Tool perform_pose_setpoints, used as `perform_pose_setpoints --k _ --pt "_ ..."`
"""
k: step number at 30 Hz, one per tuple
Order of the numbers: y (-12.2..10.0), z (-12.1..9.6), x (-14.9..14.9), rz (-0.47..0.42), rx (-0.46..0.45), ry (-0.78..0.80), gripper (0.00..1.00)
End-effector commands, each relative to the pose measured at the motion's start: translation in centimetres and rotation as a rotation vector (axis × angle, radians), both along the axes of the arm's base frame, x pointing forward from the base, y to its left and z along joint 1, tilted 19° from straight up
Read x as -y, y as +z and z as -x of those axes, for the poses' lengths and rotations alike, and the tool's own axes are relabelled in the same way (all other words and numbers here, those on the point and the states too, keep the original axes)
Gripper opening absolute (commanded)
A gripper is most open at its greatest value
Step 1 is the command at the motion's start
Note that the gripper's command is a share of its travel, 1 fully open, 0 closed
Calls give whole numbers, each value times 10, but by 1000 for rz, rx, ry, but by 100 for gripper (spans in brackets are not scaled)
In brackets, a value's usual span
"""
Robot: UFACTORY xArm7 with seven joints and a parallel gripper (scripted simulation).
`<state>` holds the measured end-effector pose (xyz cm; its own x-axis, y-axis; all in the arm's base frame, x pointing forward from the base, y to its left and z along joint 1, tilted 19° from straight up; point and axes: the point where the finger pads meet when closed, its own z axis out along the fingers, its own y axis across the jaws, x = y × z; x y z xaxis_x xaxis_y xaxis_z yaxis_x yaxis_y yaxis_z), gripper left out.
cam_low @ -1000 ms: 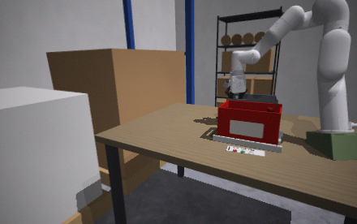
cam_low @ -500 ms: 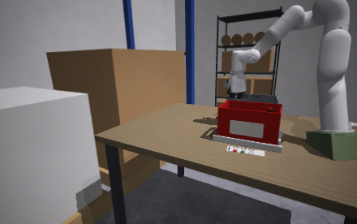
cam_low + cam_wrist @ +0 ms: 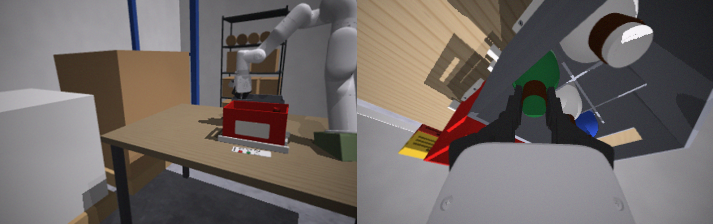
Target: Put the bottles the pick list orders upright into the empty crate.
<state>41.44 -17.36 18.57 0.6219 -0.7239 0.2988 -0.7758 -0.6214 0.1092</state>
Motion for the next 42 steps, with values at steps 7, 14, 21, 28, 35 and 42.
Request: perform_pose_setpoints --k 7,14,21,28,35,42 --pt "2 -1 0 1 5 1 0" --pt "2 -1 0 1 5 1 0" --pt "7 -1 -2 1 5 1 0" --pt "18 0 -5 1 5 1 0" --pt "26 1 -8 1 5 1 0" --pt "37 3 -11 1 5 1 0"
